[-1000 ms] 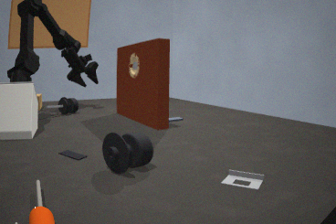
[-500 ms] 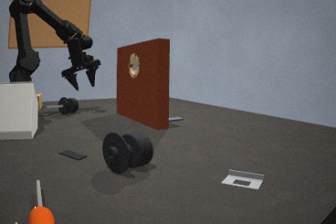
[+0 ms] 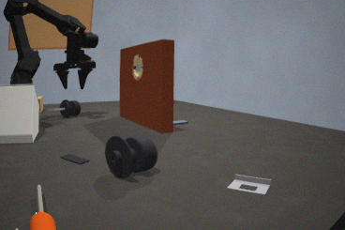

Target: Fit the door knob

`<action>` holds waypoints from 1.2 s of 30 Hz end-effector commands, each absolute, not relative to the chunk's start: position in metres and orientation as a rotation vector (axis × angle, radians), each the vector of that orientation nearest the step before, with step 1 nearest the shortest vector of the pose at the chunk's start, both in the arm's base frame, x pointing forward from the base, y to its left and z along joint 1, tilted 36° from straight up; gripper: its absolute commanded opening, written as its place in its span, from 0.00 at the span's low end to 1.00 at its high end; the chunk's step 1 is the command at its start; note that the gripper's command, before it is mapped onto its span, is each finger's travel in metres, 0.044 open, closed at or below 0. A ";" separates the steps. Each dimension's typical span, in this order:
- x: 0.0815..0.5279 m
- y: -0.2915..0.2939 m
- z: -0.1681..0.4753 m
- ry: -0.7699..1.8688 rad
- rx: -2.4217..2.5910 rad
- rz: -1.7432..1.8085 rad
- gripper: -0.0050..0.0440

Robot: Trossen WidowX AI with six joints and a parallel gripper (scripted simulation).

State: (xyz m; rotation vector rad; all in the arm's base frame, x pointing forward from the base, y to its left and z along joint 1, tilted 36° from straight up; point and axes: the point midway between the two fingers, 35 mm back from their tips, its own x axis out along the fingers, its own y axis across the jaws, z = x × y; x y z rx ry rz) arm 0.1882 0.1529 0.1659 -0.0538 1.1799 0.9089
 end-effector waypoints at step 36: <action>0.187 0.152 0.166 1.182 -0.054 0.911 0.10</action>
